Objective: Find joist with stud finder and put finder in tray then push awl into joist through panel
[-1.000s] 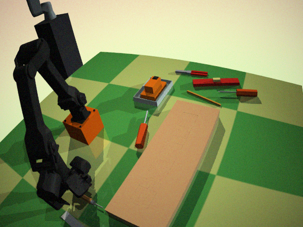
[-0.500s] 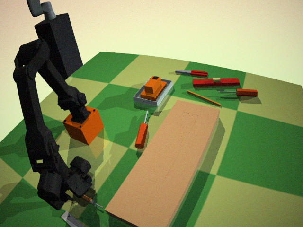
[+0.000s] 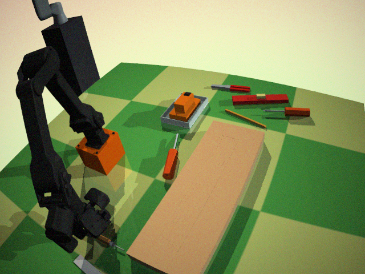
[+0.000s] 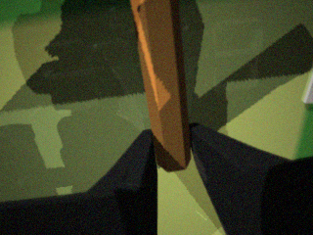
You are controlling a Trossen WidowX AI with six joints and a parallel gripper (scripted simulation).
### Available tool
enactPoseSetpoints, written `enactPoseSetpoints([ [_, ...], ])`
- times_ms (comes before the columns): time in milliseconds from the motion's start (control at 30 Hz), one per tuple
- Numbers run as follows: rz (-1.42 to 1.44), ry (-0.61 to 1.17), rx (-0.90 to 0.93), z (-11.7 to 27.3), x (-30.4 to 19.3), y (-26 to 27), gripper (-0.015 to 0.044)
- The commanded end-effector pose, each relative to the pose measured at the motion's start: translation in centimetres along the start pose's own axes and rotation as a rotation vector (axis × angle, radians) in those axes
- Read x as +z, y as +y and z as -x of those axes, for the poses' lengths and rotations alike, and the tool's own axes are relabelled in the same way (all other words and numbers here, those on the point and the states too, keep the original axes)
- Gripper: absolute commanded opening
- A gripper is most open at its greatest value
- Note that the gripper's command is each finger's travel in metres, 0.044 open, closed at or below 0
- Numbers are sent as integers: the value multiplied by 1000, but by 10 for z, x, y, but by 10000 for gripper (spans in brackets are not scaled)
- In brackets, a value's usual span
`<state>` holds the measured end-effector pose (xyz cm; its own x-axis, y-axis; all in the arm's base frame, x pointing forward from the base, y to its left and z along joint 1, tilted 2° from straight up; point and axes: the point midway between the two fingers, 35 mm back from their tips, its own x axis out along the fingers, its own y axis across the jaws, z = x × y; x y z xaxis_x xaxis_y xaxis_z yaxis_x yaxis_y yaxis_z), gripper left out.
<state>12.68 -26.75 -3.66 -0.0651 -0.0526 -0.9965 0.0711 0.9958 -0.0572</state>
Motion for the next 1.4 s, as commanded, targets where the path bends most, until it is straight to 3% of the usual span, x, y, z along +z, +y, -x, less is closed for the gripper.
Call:
enactPoseSetpoints([
  [0,3,1,-4,16,1,-3,0],
  [433,3,1,-5,118,-7,-2,0],
  [733,-58,-24,-8,120,-4,-2,0],
  [1367,-724,-315,45,122,30,-14,0],
])
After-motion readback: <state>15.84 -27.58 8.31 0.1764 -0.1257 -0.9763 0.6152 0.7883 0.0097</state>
